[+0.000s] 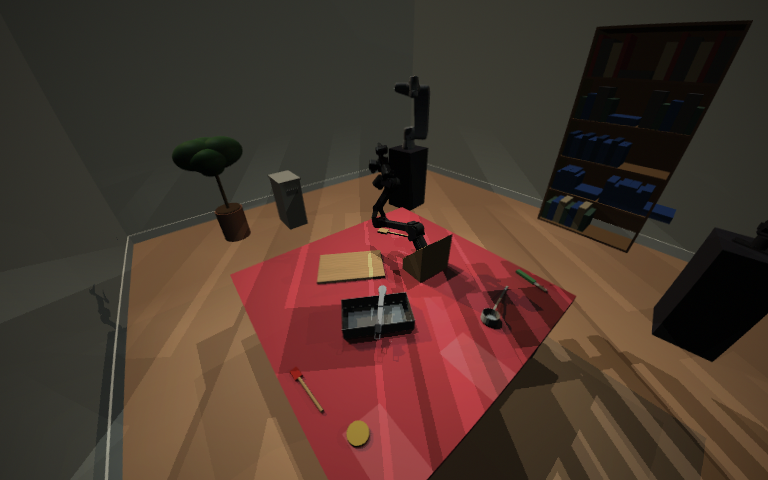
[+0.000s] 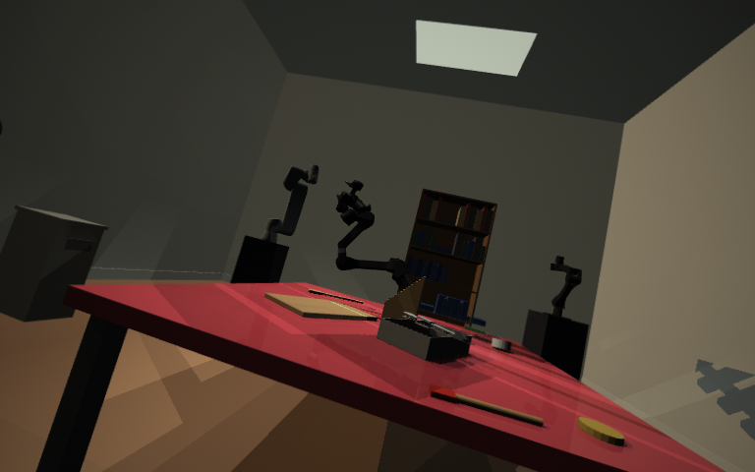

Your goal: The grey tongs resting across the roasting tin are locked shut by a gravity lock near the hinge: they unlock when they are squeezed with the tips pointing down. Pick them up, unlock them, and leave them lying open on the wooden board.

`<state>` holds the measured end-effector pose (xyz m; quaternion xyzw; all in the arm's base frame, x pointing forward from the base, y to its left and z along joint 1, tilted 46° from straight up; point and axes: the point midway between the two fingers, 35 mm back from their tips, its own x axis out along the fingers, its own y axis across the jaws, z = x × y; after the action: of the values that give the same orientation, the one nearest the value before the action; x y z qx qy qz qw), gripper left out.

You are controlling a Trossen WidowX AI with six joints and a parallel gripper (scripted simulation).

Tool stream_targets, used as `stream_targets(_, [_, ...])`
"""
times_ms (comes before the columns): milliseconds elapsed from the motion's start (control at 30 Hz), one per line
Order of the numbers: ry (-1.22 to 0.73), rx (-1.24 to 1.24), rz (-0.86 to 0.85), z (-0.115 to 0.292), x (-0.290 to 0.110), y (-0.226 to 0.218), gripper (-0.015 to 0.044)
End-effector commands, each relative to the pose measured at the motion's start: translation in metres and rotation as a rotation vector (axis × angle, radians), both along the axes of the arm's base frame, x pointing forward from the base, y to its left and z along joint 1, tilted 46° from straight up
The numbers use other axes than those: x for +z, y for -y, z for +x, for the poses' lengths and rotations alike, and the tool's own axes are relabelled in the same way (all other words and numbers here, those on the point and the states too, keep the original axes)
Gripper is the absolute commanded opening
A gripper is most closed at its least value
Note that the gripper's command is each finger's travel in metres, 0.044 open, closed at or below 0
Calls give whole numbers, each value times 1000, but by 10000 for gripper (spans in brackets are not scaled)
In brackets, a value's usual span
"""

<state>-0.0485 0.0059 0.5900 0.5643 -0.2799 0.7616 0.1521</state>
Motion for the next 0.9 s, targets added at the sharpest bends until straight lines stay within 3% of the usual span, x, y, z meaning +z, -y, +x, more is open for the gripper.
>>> stream_targets(0, [-2, -8, -3, 0, 0, -1, 374])
stream_targets(167, [-28, -71, -78, 4, 3, -32, 260])
stream_targets(467, [-125, -328, -378, 41, -9, -154, 260])
stream_targets(867, [-234, -571, -652, 106, -47, -242, 260])
